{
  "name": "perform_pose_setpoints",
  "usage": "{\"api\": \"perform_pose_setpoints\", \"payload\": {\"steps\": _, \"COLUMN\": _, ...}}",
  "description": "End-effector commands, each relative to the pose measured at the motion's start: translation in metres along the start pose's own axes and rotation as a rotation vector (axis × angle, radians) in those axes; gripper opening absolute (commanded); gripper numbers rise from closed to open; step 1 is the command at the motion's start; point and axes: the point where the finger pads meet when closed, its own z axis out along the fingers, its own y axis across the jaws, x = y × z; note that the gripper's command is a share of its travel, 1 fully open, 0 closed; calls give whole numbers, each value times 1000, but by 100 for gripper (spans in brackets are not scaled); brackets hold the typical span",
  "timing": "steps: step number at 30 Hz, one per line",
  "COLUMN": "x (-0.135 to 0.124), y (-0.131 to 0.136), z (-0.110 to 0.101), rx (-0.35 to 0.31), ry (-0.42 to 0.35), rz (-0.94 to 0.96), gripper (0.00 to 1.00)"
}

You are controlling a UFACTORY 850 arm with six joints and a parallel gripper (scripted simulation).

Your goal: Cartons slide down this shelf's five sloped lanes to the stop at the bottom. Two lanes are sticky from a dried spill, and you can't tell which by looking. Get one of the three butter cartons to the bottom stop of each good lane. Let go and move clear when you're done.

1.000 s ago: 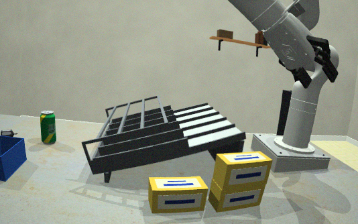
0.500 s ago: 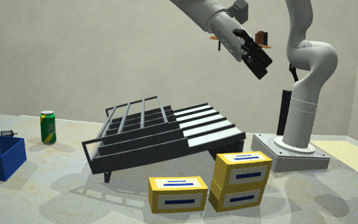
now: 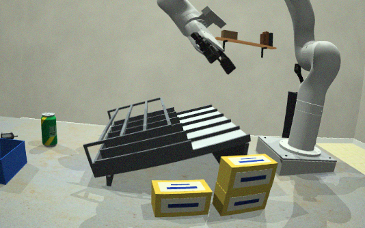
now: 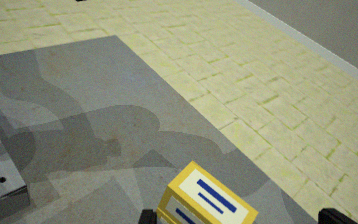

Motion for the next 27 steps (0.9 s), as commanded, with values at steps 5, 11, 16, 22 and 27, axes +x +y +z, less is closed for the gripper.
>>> {"api": "perform_pose_setpoints", "payload": {"steps": 5, "x": -30, "y": -24, "z": -45, "rx": -26, "ry": -12, "rz": 16, "gripper": 100}}
{"api": "perform_pose_setpoints", "payload": {"steps": 11, "x": 4, "y": -108, "z": -56, "rx": -23, "ry": -13, "rz": 14, "gripper": 100}}
{"api": "perform_pose_setpoints", "payload": {"steps": 16, "x": 4, "y": -109, "z": -56, "rx": -23, "ry": -13, "rz": 14, "gripper": 100}}
{"api": "perform_pose_setpoints", "payload": {"steps": 22, "x": 4, "y": -109, "z": -56, "rx": -23, "ry": -13, "rz": 14, "gripper": 100}}
{"api": "perform_pose_setpoints", "payload": {"steps": 27, "x": 4, "y": -108, "z": -56, "rx": 149, "ry": -208, "rz": -178, "gripper": 100}}
